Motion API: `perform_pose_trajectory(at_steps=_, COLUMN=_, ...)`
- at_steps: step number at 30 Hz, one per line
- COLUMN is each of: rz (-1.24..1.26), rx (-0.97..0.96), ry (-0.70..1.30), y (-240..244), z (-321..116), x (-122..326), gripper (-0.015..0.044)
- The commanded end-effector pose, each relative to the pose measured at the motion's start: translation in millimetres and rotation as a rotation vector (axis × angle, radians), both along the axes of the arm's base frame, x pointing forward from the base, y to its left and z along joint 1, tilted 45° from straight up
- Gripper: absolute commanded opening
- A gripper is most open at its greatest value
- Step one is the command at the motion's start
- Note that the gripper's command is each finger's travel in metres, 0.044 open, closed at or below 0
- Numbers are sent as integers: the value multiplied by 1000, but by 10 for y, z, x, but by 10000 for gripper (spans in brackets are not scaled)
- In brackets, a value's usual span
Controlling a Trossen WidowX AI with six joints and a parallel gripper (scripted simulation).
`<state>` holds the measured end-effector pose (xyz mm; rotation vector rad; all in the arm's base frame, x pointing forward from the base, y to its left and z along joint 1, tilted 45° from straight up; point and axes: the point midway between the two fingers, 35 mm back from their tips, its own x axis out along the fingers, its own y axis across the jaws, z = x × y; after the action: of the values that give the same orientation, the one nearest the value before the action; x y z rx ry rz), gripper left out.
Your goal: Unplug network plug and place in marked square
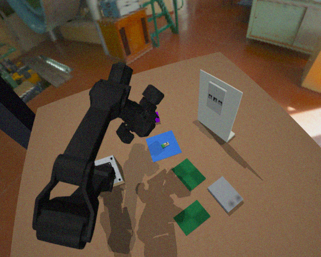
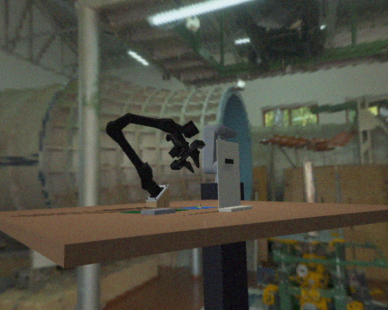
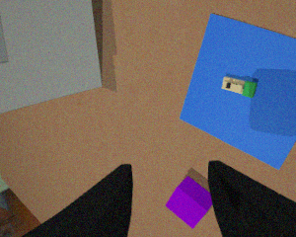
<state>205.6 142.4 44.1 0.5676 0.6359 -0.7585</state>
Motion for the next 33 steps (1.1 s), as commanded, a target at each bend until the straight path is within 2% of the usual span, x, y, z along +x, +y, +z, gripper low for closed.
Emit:
perform_pose_trajectory(at_steps=1, rz=1, rx=5, ry=1, y=105, z=72, x=-4, gripper=156)
perform_pose_trajectory(at_steps=20, rz=2, rx=9, ry=-7, y=435, z=471, x=-59, gripper=156)
perform_pose_trajectory(at_steps=30, rz=2, rx=9, ry=-7, y=435, z=471, x=-59, gripper=419)
perform_pose_trajectory(at_steps=31, rz=2, rx=9, ry=-7, y=435, z=471, x=-59, gripper=440)
perform_pose_trajectory(at_steps=33, rz=2, rx=9, ry=-7, y=435, z=471, x=-59, gripper=440)
